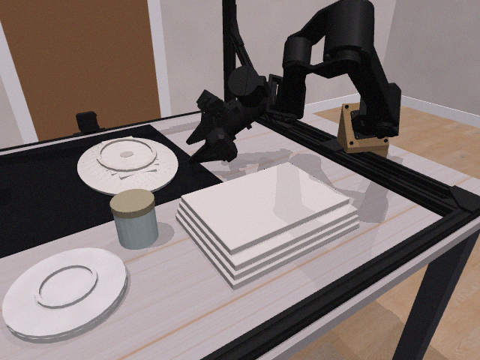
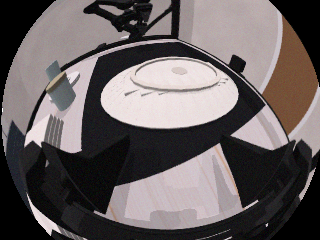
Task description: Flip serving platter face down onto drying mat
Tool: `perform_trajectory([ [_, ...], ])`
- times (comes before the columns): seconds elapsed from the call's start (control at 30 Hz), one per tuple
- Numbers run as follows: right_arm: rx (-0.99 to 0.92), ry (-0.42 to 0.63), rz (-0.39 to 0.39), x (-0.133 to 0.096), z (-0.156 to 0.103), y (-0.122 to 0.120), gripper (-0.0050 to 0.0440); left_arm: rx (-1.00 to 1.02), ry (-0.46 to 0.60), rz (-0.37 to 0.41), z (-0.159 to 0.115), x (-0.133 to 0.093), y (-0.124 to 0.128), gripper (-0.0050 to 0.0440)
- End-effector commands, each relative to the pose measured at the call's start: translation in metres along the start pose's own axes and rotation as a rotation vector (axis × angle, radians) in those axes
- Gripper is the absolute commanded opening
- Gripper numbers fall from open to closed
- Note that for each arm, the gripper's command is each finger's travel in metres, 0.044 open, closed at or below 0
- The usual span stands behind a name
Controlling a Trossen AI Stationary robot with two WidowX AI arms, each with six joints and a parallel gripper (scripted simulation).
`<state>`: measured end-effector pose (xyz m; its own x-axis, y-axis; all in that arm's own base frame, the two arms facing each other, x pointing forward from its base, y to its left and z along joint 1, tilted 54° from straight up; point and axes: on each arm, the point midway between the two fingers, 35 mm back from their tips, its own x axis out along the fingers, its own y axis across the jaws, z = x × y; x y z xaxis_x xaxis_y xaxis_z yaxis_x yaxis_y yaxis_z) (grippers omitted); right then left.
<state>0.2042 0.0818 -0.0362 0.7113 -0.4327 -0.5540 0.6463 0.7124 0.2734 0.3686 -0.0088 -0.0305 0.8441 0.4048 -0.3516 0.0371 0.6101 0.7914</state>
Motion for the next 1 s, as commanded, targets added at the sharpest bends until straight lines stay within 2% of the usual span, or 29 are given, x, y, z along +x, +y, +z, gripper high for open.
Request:
perform_trajectory([
  [0.0,-0.003,-0.001,-0.001,0.0,0.0,-0.001,0.044,-0.004,0.002,0.001,0.007,-0.005,0.0,0.044],
  [0.73,-0.002,0.0,0.0,0.0,0.0,-0.001,0.044,-0.002,0.0,0.004,0.032,-0.026,0.0,0.044],
  [0.83,0.003,0.008,-0.002,0.0,0.0,0.001,0.044,0.002,0.001,0.0,0.027,-0.021,0.0,0.044],
  [0.9,0.023,0.073,-0.015,0.0,-0.001,0.015,0.044,0.001,0.012,0.002,0.036,-0.014,0.014,0.044],
  [0.97,0.054,0.172,-0.018,-0.002,0.002,0.037,0.044,-0.019,0.011,0.02,0.051,-0.004,0.043,0.044],
])
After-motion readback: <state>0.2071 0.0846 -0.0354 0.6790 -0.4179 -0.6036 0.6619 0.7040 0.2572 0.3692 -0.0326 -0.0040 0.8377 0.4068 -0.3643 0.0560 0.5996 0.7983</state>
